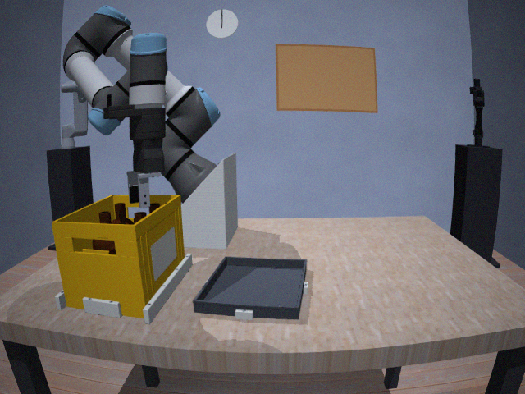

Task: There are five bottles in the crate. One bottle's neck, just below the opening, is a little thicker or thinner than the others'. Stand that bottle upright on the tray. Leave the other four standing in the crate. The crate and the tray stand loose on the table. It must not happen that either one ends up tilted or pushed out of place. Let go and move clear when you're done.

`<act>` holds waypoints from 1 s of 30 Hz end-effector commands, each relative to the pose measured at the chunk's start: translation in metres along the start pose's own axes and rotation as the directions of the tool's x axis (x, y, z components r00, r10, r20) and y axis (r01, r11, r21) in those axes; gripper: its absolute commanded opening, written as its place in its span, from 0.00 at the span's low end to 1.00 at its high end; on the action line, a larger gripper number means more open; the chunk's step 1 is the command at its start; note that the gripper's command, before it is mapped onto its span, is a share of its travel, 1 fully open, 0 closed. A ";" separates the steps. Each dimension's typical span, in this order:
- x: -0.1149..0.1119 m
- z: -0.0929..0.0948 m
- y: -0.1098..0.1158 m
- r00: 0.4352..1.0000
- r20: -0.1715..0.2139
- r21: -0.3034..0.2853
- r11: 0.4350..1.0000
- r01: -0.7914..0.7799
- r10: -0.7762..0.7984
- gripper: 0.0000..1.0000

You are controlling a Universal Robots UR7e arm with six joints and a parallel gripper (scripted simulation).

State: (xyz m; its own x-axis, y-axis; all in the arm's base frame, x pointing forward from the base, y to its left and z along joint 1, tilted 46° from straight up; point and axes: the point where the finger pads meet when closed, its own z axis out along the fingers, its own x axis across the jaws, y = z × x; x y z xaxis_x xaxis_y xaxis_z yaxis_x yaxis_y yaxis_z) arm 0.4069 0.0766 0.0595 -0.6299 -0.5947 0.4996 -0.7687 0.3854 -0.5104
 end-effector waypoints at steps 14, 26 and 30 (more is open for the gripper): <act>0.000 0.010 0.000 1.000 0.001 0.001 1.000 0.000 0.000 1.00; 0.000 0.024 0.000 1.000 0.001 0.001 1.000 0.000 0.000 1.00; 0.000 0.028 0.000 1.000 0.001 0.001 1.000 0.000 0.000 1.00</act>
State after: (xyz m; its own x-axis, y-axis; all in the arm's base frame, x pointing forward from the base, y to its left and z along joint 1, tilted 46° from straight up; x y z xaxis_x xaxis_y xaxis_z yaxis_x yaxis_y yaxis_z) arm 0.4096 0.0590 0.0421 -0.6300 -0.5944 0.4999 -0.7687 0.3857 -0.5102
